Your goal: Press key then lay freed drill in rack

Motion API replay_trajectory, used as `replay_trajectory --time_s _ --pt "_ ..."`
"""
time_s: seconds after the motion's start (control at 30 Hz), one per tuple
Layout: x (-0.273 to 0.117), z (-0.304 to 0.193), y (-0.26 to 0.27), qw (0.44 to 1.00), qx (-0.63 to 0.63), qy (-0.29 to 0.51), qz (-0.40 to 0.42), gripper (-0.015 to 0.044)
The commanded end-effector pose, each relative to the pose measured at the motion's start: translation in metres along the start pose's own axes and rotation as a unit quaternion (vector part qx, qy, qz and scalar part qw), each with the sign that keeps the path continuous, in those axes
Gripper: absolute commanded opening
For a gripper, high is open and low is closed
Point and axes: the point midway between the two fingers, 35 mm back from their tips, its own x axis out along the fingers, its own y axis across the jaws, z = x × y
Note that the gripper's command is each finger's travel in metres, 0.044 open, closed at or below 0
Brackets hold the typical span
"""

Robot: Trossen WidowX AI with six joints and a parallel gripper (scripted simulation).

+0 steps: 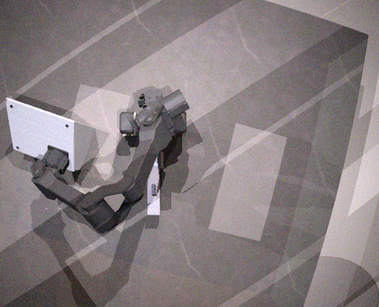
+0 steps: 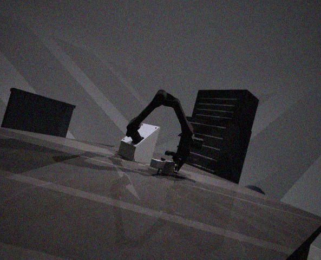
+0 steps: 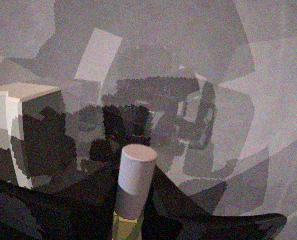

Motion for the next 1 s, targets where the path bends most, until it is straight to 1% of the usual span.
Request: replay_trajectory --time_s 0.0,0.73,0.97 --pt "0.000 0.007 -0.002 1.000 0.003 -0.001 -0.001 0.0000" --pt "0.000 0.040 -0.003 1.000 0.003 -0.003 -0.001 0.0000" --pt "-0.004 0.038 0.000 1.000 0.003 -0.003 -0.001 0.0000"
